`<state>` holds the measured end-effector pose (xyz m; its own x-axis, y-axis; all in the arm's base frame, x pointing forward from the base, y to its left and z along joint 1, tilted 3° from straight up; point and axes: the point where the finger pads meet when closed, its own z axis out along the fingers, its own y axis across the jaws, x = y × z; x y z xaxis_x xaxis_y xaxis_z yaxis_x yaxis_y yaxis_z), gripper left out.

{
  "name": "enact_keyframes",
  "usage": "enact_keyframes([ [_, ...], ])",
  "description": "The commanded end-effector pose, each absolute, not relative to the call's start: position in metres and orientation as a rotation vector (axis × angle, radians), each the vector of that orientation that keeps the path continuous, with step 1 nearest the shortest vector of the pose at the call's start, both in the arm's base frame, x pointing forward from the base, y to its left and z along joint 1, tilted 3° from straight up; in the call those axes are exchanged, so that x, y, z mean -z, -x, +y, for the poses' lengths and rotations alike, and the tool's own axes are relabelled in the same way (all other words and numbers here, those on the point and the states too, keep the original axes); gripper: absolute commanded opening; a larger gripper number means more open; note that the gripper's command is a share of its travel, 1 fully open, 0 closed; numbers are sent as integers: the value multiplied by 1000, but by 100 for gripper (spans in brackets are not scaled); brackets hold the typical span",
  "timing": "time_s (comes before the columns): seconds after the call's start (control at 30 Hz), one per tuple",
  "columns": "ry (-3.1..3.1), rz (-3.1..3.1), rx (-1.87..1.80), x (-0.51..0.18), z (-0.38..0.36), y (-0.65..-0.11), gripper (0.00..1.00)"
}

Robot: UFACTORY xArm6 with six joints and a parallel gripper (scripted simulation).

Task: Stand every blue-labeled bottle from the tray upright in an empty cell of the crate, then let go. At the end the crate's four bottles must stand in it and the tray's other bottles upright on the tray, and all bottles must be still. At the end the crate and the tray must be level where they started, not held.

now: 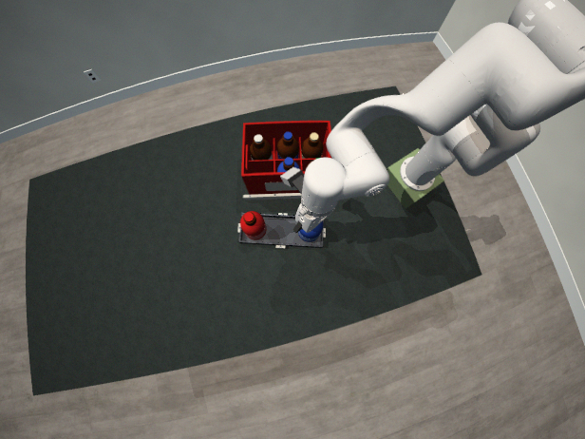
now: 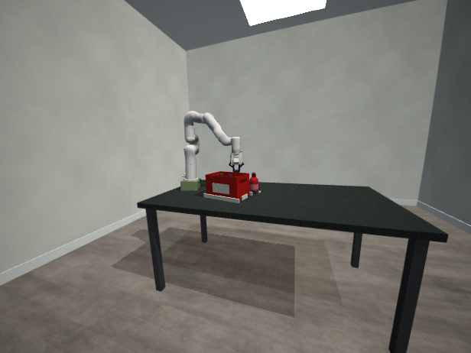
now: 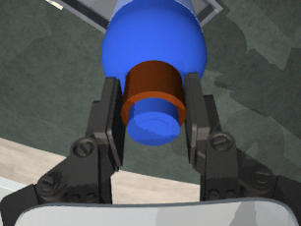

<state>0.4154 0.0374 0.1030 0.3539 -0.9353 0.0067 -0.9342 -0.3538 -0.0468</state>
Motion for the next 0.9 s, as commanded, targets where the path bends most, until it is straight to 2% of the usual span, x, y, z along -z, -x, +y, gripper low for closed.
enact_keyframes([
  [0.0, 2553, 1764, 56, -111, 37, -417, 0],
  [0.87, 2553, 1764, 56, -131, 37, -417, 0],
])
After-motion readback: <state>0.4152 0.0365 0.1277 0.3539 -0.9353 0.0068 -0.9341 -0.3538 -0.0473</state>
